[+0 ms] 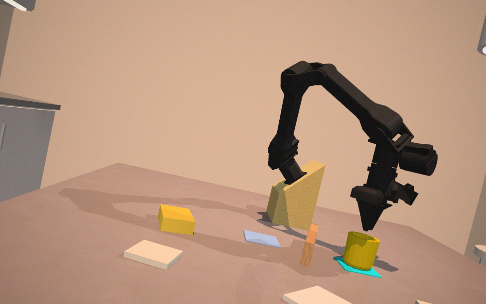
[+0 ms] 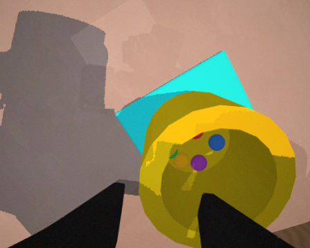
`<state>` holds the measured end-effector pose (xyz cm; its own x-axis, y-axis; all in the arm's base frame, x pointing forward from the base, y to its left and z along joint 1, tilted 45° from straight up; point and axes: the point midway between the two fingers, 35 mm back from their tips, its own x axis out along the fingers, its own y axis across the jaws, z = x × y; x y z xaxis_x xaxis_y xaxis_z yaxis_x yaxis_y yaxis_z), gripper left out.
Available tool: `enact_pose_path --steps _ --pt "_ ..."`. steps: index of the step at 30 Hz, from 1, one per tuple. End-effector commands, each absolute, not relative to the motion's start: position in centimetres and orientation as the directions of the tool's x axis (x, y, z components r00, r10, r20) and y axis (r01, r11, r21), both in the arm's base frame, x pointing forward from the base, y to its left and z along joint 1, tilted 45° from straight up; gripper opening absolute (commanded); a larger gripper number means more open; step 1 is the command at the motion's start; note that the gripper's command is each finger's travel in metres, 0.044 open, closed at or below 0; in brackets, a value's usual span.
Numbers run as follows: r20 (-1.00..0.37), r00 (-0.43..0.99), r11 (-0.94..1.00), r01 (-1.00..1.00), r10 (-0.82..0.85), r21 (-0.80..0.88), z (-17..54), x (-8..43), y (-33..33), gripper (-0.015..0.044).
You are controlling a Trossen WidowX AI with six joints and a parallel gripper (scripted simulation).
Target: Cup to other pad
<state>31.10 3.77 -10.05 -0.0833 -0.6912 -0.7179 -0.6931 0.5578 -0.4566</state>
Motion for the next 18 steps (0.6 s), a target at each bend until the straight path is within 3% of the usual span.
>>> enact_pose_path --steps 1,3,14,18 --pt "-0.721 -0.083 0.563 -0.689 -0.688 -0.457 -9.5 31.2 4.3 0.0147" --pt "-0.721 -0.083 0.563 -0.689 -0.688 -0.457 -9.4 31.1 4.4 0.0147" --pt "-0.719 -0.082 0.557 -0.693 -0.691 -0.457 -9.4 31.2 4.4 0.0435" --pt "-0.720 -0.082 0.559 -0.692 -0.689 -0.456 -8.3 31.4 5.5 0.0440"
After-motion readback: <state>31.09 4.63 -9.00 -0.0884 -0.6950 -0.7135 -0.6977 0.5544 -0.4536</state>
